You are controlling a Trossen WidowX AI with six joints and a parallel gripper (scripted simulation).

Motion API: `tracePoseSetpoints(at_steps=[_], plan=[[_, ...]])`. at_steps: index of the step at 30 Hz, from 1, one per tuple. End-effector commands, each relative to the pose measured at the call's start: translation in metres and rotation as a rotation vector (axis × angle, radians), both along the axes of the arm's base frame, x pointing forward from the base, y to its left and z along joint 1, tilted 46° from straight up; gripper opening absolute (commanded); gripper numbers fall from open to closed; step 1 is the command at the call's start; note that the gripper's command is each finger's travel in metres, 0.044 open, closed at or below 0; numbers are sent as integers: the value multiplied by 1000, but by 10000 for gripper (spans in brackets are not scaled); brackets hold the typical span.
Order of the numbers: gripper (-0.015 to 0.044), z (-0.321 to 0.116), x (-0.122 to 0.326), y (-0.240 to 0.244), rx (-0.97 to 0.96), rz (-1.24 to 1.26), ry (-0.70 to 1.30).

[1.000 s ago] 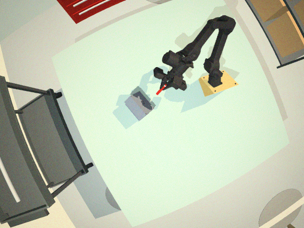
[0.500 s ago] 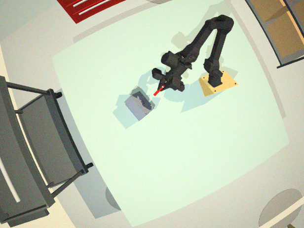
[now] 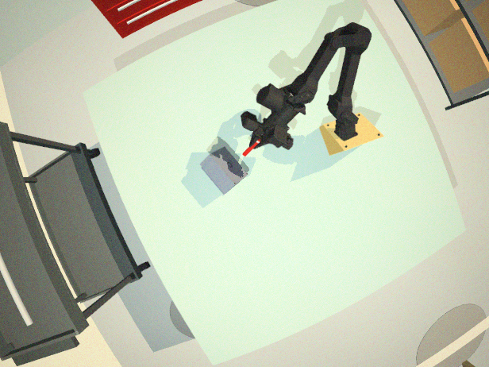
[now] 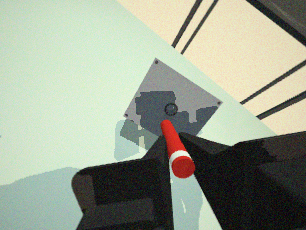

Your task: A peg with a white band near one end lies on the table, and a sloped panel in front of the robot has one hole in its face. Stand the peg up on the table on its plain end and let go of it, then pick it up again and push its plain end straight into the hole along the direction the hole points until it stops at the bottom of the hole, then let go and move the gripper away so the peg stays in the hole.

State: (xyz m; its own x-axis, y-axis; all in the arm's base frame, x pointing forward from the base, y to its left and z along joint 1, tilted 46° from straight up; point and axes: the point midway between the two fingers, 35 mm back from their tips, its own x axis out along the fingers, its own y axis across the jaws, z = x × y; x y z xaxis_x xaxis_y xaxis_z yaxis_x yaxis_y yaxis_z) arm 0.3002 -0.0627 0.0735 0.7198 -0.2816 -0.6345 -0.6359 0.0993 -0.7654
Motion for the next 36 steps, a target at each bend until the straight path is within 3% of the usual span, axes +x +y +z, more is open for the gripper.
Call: tracePoseSetpoints(at_steps=[1,36], plan=[[0,-2,3,0,-4,14,-3],[0,-12,26,-8,-34,59,-70]])
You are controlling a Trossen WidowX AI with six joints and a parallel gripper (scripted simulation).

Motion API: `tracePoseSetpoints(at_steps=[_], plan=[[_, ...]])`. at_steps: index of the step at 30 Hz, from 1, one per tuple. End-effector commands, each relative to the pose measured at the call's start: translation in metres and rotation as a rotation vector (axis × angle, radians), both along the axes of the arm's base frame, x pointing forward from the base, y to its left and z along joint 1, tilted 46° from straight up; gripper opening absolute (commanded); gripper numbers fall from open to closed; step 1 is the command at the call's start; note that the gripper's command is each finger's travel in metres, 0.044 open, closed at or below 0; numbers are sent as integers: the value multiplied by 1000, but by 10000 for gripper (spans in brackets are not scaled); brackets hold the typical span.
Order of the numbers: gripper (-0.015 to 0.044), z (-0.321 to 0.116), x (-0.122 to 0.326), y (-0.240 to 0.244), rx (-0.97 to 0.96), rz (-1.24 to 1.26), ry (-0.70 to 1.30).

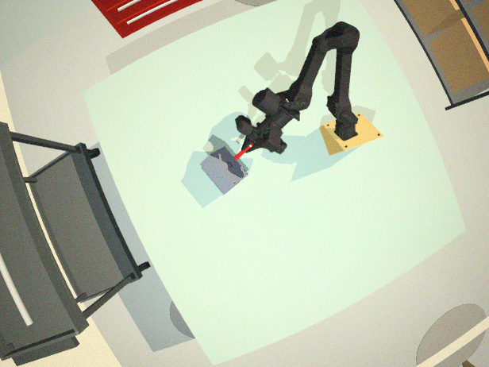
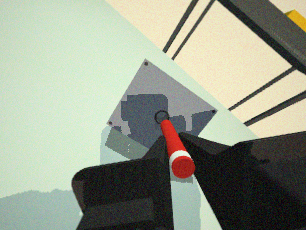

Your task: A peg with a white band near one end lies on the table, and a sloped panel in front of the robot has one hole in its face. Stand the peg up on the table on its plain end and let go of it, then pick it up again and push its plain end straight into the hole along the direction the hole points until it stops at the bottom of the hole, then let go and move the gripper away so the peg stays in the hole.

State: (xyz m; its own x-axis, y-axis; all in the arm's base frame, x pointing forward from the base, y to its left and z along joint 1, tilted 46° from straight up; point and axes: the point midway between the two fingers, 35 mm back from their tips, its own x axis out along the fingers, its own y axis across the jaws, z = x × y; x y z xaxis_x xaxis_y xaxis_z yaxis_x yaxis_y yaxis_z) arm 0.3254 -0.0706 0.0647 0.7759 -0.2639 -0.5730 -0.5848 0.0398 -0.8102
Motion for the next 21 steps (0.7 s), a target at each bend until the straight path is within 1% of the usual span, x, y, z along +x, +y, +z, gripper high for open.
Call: tracePoseSetpoints(at_steps=[1,21], plan=[[0,-3,1,0,1,8,-3],[0,-17,19,-7,3,7,-10]])
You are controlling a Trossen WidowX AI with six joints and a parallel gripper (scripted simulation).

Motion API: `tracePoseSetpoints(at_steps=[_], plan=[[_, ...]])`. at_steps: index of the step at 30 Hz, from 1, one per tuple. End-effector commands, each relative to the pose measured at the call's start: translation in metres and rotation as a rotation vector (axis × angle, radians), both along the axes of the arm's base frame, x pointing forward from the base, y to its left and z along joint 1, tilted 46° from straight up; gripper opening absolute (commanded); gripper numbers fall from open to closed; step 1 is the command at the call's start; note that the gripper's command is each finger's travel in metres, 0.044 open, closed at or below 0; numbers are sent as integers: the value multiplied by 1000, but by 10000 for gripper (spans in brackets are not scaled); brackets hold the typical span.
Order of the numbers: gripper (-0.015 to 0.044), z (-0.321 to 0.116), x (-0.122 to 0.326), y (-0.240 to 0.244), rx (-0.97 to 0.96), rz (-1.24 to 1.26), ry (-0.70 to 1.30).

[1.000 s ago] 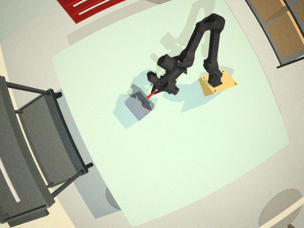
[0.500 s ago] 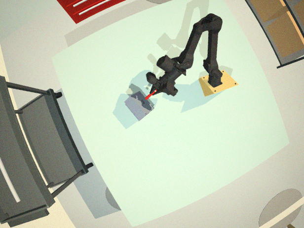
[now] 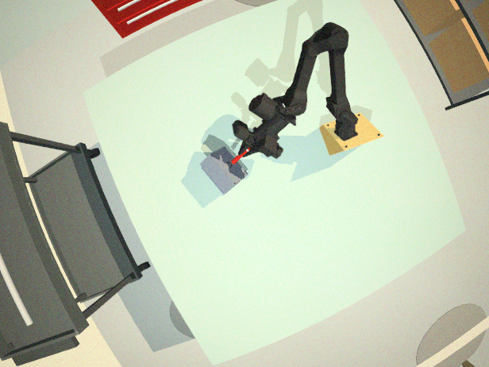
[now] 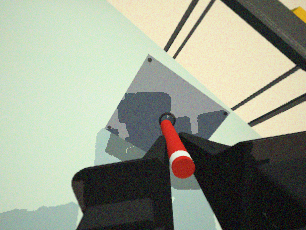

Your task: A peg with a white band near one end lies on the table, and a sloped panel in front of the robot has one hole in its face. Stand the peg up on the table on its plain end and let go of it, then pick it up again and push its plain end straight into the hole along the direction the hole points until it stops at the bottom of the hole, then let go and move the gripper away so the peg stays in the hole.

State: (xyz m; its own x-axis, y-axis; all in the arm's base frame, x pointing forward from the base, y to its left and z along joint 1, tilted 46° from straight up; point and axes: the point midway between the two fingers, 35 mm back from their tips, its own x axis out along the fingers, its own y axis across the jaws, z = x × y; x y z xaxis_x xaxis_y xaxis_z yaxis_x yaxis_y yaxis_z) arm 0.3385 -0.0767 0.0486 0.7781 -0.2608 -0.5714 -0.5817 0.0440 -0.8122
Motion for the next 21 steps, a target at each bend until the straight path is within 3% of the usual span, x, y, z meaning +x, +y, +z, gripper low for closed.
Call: tracePoseSetpoints(at_steps=[1,21], plan=[[0,-1,7,-1,-2,7,-6],[0,-1,3,0,0,0,0]])
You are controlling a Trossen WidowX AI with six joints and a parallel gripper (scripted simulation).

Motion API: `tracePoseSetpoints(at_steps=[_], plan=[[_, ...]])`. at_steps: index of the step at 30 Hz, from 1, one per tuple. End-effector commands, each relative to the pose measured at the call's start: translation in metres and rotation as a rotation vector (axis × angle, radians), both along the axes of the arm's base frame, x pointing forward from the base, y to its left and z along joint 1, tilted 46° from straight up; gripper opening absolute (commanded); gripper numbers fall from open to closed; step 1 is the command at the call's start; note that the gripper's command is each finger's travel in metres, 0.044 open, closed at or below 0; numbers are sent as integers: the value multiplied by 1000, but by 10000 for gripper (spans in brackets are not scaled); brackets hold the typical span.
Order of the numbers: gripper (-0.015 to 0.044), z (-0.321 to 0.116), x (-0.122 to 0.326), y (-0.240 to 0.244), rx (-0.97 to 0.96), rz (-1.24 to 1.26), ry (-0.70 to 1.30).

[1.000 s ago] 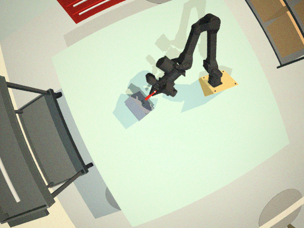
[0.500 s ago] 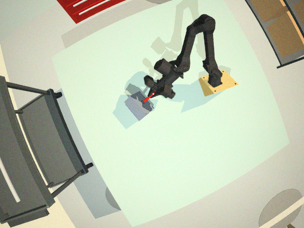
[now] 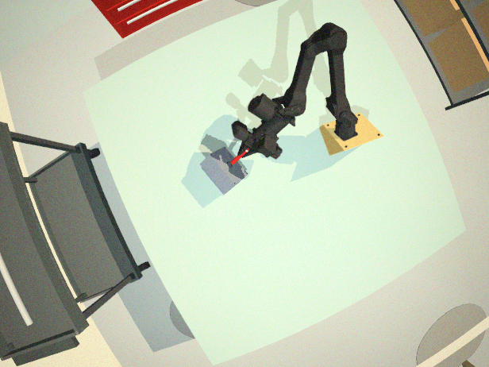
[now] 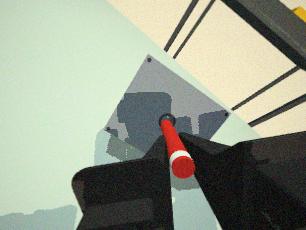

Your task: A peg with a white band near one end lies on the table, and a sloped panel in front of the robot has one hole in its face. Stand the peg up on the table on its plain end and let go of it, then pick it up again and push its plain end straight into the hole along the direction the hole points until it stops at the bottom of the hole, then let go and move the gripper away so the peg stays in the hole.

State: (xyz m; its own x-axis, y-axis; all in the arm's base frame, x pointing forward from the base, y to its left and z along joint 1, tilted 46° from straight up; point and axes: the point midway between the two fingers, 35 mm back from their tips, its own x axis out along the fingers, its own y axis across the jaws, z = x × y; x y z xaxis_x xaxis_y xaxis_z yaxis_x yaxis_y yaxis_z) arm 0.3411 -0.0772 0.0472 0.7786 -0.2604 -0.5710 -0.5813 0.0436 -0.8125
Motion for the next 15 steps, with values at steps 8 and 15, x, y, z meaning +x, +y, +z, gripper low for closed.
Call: tracePoseSetpoints(at_steps=[8,15], plan=[[0,3,2,0,0,-1,1],[0,4,3,0,0,-1,1]])
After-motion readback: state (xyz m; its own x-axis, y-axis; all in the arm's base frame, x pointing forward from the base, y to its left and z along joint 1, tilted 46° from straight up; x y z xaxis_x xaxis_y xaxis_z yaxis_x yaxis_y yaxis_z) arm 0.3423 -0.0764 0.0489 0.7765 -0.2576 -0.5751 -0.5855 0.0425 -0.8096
